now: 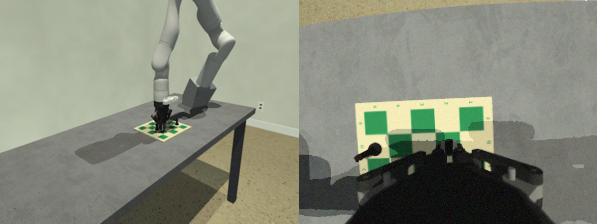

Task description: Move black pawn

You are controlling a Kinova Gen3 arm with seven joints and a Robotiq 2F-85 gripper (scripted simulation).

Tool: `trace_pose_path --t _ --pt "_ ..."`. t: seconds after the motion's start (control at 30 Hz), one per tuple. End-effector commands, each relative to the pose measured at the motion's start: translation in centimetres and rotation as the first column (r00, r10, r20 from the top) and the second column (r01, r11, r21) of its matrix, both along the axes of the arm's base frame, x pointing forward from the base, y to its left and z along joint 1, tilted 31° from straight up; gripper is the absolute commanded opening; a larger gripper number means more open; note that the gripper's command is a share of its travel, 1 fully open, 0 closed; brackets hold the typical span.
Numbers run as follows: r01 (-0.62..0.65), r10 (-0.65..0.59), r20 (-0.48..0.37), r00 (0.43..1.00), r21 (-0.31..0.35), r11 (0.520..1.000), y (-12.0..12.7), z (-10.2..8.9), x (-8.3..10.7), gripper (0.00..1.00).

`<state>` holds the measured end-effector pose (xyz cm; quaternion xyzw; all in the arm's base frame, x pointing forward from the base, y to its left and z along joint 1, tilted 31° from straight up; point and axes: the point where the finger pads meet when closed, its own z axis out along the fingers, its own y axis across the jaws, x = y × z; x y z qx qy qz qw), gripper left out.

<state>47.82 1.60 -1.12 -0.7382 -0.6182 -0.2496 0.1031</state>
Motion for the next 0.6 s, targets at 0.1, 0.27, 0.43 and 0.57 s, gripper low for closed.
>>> trace_pose_path --t 0.1,0.27,0.43,0.57 --pt "0.0 0.0 0.003 1.0 -0.005 1.0 -0.13 -0.05 0.17 0.0" --pt "0.0 0.0 0.003 1.0 -0.005 1.0 -0.13 -0.05 0.16 0.0" --pt "0.0 0.0 0.002 1.0 -0.005 1.0 -0.11 -0.06 0.1 0.0" --pt "0.001 -0.001 0.0 1.0 -0.004 1.0 -0.07 -0.11 -0.08 0.0"
